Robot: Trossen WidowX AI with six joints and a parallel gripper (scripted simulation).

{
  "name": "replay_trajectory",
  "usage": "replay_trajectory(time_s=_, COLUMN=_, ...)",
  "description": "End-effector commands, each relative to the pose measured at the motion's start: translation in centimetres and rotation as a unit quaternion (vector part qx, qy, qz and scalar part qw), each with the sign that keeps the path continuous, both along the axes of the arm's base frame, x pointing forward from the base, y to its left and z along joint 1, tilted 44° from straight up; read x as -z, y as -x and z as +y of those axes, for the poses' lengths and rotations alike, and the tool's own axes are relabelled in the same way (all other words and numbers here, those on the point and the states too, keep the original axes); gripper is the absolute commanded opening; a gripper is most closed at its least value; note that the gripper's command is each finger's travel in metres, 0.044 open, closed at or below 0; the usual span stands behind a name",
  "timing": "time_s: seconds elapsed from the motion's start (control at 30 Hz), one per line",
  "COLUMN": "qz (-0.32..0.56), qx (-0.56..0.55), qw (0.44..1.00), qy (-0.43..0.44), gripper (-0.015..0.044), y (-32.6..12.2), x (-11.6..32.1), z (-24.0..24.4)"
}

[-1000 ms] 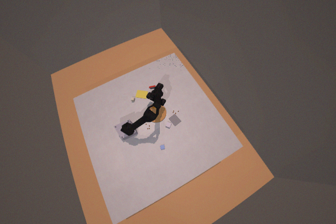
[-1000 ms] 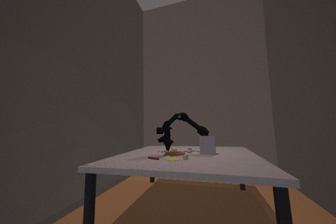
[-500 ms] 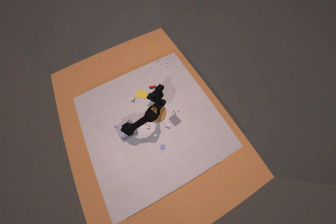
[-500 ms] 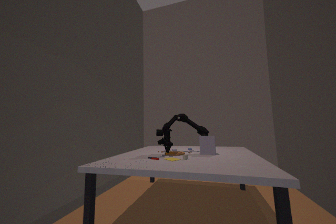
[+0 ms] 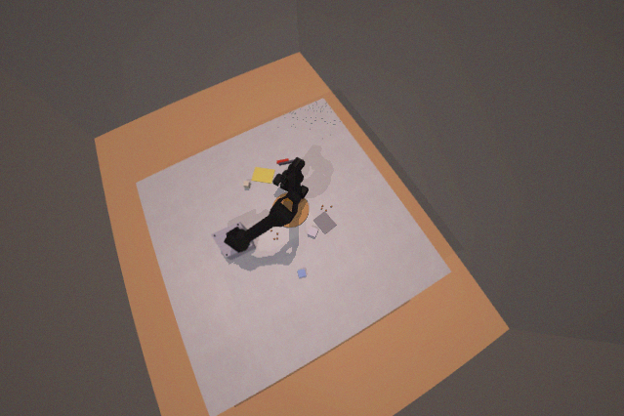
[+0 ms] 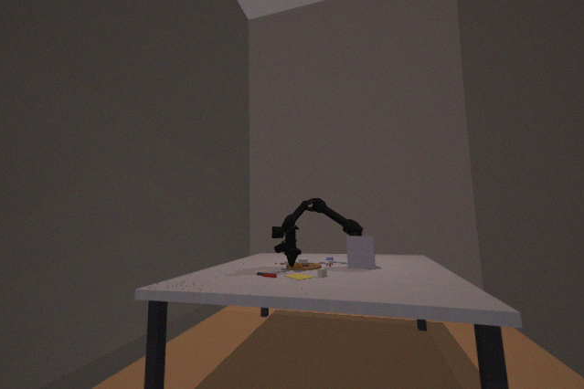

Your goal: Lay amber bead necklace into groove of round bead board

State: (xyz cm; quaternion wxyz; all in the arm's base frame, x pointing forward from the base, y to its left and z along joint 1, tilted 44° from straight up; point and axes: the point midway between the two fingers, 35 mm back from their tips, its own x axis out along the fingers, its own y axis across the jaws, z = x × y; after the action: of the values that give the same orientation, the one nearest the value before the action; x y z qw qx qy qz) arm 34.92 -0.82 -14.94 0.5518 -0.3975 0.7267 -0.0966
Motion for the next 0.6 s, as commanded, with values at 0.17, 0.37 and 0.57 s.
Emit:
replay_trajectory(time_s=0.17, qz=0.0, qx=0.0, qw=1.0, qy=0.0, gripper=0.0, y=-0.03, x=-0.02, z=0.03)
replay_trajectory(time_s=0.37, qz=0.0, qx=0.0, qw=1.0, qy=0.0, gripper=0.0, y=-0.03, x=-0.02, z=0.03)
replay_trajectory(time_s=0.57, qz=0.0, qx=0.0, qw=1.0, qy=0.0, gripper=0.0, y=-0.03, x=-0.02, z=0.03)
